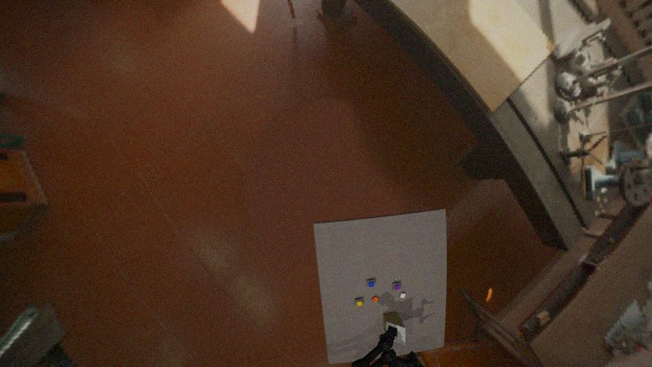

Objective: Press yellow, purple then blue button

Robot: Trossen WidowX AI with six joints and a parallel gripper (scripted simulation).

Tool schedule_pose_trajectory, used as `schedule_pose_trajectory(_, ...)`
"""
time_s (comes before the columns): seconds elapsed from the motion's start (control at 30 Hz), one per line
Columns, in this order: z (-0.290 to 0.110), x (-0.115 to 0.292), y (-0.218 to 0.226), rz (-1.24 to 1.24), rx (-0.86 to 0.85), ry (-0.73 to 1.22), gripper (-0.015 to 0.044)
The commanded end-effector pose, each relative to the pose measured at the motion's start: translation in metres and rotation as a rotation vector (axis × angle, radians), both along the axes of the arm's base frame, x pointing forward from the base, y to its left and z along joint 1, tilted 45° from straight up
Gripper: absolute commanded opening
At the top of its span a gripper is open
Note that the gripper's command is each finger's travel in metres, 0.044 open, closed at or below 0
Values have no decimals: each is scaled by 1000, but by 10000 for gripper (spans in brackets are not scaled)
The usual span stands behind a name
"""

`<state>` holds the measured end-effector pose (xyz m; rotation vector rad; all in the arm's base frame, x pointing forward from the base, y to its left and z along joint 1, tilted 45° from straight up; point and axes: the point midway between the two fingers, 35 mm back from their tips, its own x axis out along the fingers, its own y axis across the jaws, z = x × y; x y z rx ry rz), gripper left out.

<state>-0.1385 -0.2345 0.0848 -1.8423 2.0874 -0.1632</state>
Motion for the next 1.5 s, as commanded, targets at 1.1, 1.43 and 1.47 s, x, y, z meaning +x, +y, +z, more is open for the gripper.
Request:
schedule_pose_trajectory(1.1,-6,341,20,227,1328,-1379,400)
schedule_pose_trajectory(1.43,9,399,128,-187,1837,-1295,400)
schedule_pose_trajectory(1.47,11,402,140,-240,1875,-1271,400)
